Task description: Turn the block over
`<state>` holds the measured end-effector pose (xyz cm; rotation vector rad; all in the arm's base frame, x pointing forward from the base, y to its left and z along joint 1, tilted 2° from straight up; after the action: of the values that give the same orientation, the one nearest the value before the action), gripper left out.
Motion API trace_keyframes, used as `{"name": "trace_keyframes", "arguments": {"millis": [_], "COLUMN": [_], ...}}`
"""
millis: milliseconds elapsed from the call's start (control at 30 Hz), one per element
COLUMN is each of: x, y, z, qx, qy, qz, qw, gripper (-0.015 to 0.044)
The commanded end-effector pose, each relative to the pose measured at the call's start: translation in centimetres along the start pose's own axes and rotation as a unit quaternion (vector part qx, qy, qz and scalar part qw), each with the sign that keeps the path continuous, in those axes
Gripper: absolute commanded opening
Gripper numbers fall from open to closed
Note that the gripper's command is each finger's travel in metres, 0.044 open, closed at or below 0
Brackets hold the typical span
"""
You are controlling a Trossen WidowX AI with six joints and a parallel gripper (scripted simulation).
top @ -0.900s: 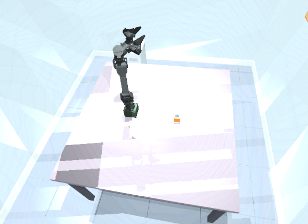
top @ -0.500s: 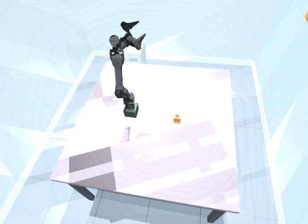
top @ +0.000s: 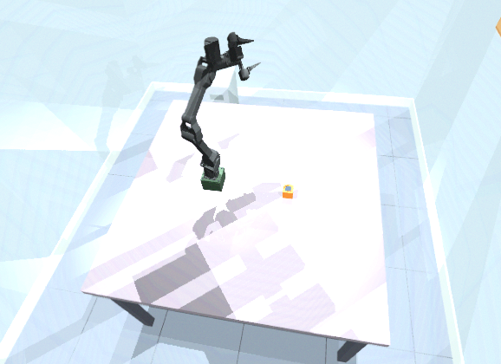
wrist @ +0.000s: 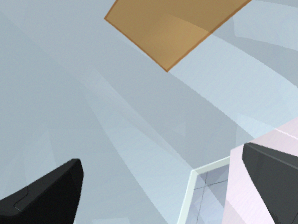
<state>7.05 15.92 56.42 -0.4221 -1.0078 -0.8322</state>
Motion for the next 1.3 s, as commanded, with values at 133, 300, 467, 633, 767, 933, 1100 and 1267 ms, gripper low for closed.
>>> {"name": "trace_keyframes", "arguments": {"millis": [133, 300, 467, 633, 767, 933, 1100, 1267], "x": [-5.1, -7.9, -9.9, -11.2, -12.3, -14.6, -16.9, -18.0], "y": [8.5, 13.4, 16.6, 17.9, 18.1, 17.3, 14.9, 13.3], "z": [-3.6, -8.7, -15.1, -21.7, -26.5, -34.2, -41.5, -44.8], "qx": [-0.114, -0.18, -0.239, -0.287, -0.309, -0.317, -0.304, -0.29], "qy": [-0.152, -0.222, -0.249, -0.239, -0.225, -0.19, -0.125, -0.083], "qz": [0.097, 0.186, 0.274, 0.35, 0.409, 0.514, 0.604, 0.64], "qw": [0.977, 0.94, 0.898, 0.859, 0.829, 0.774, 0.726, 0.706], "gripper": [0.044, 0.044, 0.044, 0.044, 0.044, 0.044, 0.044, 0.044]}}
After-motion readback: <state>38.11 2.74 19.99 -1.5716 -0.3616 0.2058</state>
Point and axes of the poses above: the point midway between the two fingers, 35 mm back from their tips, its own y axis out along the fingers, its own z axis across the jaws, x = y × z, the point moved 10 cm from there along -y, back along the fingers, and after that the axes turned 15 degrees about -y, right-handed, at the moved point
